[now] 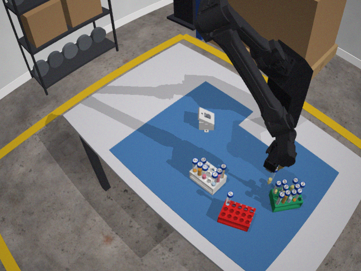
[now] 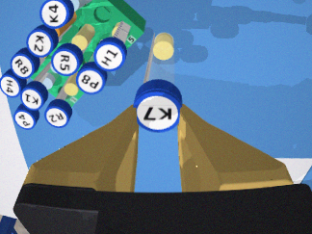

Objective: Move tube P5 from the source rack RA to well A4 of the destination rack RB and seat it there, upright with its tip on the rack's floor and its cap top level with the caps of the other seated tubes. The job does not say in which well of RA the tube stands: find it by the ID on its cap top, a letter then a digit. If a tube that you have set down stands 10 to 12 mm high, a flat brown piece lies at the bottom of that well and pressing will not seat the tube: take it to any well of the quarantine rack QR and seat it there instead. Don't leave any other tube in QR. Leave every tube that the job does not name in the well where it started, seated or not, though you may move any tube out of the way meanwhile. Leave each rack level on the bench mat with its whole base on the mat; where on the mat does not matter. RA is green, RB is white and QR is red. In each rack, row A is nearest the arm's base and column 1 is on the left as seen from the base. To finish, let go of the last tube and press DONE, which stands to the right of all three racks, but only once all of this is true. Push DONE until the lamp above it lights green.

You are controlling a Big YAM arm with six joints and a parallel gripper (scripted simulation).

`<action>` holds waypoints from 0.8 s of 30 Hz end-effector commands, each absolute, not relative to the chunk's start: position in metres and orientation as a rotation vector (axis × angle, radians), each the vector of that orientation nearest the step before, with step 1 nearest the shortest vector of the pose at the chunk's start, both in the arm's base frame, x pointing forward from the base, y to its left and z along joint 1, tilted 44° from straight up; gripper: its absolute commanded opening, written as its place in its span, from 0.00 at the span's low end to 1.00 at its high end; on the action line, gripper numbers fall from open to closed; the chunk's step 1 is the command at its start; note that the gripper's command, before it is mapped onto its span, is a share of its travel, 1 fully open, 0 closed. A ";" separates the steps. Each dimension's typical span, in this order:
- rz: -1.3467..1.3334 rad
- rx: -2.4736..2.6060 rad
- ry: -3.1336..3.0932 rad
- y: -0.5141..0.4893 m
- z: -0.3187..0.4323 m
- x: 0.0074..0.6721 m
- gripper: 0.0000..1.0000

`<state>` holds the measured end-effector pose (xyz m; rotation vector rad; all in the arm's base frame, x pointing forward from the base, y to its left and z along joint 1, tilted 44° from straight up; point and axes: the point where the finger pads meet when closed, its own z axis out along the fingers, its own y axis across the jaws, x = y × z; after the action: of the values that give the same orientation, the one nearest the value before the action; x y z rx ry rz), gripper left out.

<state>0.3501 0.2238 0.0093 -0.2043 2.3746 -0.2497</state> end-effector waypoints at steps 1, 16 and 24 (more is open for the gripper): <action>-0.235 -0.202 2.377 0.232 -0.002 0.337 0.00; -0.237 -0.205 2.378 0.249 -0.031 0.309 0.00; -0.228 -0.201 2.374 0.264 -0.046 0.294 0.00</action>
<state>0.3009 0.2534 -0.0433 -0.2229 2.3823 -0.2602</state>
